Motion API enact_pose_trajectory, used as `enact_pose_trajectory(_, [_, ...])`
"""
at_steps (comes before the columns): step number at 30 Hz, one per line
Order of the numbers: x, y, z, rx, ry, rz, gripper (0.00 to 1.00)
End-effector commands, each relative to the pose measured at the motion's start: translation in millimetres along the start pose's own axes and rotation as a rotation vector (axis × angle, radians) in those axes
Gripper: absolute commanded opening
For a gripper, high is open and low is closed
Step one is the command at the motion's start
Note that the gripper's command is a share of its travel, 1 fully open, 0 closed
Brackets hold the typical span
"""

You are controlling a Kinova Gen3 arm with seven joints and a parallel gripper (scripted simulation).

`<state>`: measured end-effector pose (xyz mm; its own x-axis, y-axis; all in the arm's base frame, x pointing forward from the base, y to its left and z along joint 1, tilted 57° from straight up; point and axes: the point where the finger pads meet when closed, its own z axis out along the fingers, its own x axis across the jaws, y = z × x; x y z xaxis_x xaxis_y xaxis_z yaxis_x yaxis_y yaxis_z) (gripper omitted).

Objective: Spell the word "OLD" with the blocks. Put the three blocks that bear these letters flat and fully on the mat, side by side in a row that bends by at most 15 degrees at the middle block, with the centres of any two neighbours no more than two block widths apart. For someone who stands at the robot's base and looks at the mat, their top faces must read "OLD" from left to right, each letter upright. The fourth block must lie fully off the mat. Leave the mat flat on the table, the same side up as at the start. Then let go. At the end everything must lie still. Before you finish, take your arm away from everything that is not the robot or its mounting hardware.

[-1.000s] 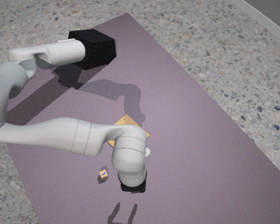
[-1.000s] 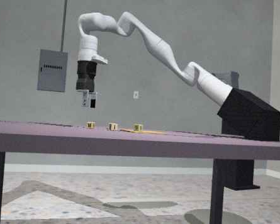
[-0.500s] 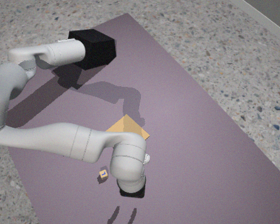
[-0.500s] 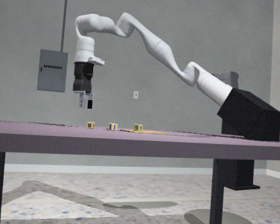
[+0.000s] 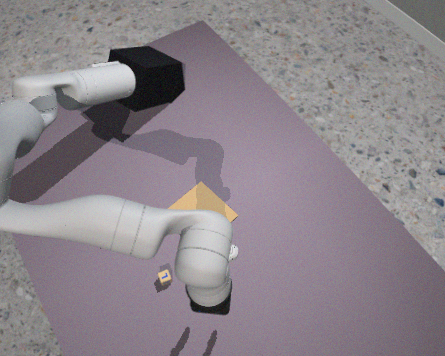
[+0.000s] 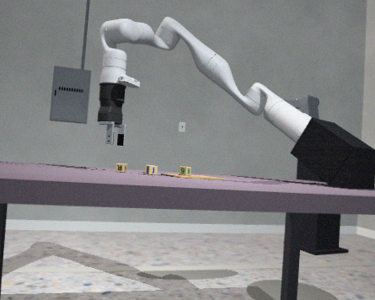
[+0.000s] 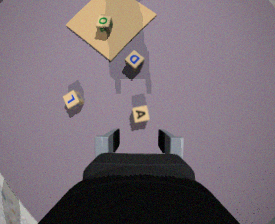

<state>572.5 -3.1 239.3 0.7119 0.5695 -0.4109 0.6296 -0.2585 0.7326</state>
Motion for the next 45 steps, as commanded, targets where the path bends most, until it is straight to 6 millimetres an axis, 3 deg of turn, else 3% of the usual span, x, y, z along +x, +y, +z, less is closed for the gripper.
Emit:
enact_pose_trajectory(1, [1,0,-1,-0.001,0.002,0.000,1.00])
enact_pose_trajectory(25, [-1,0,-1,-0.001,0.002,0.000,1.00])
enact_pose_trajectory(28, [-16,-1,-2,-0.002,0.001,0.000,1.00])
enact_pose_trajectory(33, [-73,-10,-3,-0.003,0.000,0.001,1.00])
enact_pose_trajectory(35, [-73,-10,-3,-0.003,0.000,0.001,1.00])
enact_pose_trajectory(39, [-113,-20,-2,-0.001,0.001,0.000,1.00])
enact_pose_trajectory(45, [-123,-23,-1,0.000,0.002,0.000,1.00])
